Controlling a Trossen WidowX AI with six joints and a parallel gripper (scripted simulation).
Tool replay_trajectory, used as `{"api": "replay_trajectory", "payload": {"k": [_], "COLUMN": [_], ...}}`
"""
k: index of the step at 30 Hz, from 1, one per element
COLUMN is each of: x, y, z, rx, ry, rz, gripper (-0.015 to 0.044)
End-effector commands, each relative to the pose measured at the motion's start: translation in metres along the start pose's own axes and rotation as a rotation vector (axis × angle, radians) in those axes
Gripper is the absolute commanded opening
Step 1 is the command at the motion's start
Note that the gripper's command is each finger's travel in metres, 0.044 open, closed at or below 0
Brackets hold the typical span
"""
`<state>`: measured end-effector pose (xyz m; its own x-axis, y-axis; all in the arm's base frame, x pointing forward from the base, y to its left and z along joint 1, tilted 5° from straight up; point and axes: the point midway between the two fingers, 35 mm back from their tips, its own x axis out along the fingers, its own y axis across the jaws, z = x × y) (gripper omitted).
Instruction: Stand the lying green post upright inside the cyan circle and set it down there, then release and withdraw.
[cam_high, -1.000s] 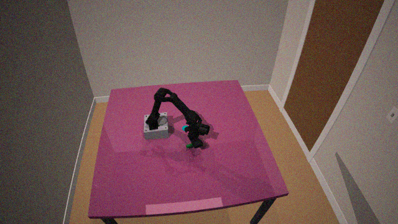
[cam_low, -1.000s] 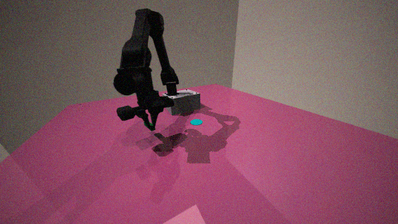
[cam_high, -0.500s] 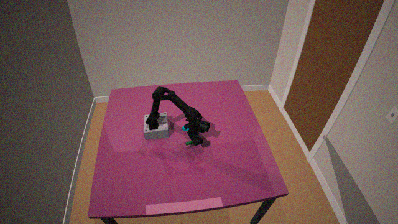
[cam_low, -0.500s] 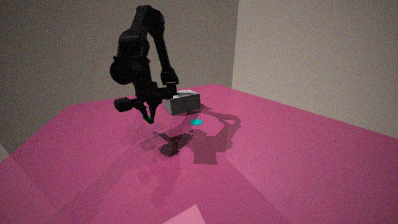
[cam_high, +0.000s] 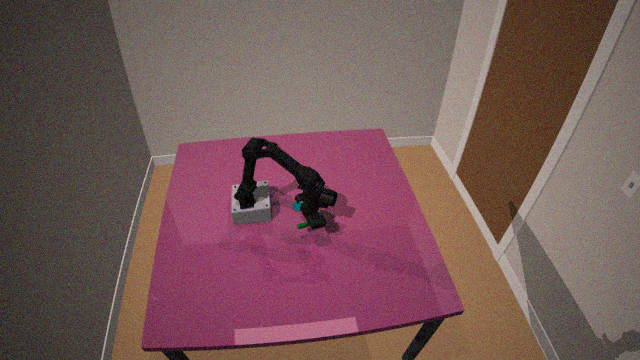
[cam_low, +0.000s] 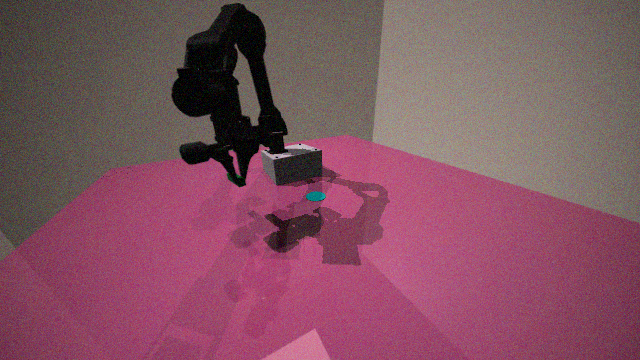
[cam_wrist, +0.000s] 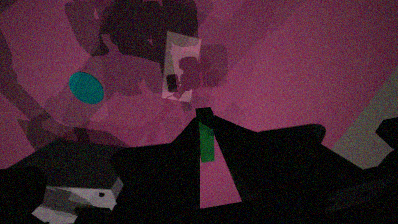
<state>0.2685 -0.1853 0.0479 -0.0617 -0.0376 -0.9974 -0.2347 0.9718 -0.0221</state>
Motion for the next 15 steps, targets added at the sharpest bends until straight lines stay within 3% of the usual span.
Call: {"api": "replay_trajectory", "payload": {"k": [1,15], "x": [-0.012,-0.021], "y": [0.001,0.026], "z": [0.0,0.012], "rx": [-0.002,-0.111], "ry": [-0.008,-0.01], "rz": [-0.003,0.0], "gripper": [0.0023,0.0023]}}
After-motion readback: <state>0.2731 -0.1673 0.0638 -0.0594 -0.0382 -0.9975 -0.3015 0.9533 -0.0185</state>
